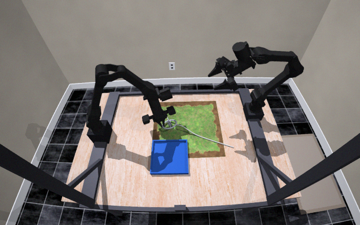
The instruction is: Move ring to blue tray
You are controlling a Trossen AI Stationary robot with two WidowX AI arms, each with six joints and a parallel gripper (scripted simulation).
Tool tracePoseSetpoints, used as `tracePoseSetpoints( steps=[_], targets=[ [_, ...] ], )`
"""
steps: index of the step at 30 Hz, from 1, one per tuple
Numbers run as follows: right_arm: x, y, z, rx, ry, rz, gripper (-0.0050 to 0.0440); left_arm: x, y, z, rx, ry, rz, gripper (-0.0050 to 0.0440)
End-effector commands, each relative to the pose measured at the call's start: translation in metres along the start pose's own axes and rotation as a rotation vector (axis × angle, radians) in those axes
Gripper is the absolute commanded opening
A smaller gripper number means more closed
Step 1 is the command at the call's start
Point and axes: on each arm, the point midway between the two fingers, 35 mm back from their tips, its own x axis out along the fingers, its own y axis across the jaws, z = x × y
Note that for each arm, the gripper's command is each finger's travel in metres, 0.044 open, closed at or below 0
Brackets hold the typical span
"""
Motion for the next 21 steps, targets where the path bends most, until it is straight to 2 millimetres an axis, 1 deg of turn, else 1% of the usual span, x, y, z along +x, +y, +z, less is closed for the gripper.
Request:
tracePoseSetpoints(
  steps=[1, 13, 16, 18, 20, 21],
  targets=[
    [-0.003, 0.0, 0.004, 0.0, -0.014, -0.001, 0.044, -0.008, 0.005, 0.003, 0.014, -0.047, 0.039, -0.005],
    [-0.003, 0.0, 0.004, 0.0, -0.014, -0.001, 0.044, -0.009, 0.007, 0.005, 0.016, -0.047, 0.043, -0.005],
    [-0.003, 0.0, 0.004, 0.0, -0.014, -0.001, 0.044, -0.012, 0.011, -0.001, 0.019, -0.046, 0.05, -0.005],
    [-0.003, 0.0, 0.004, 0.0, -0.014, -0.001, 0.044, -0.012, 0.01, -0.011, 0.015, -0.046, 0.04, -0.005],
    [-0.003, 0.0, 0.004, 0.0, -0.014, -0.001, 0.044, -0.012, 0.01, -0.011, 0.015, -0.046, 0.04, -0.005],
    [-0.003, 0.0, 0.004, 0.0, -0.014, -0.001, 0.044, -0.014, 0.01, -0.015, 0.015, -0.046, 0.04, -0.005]
  ],
)
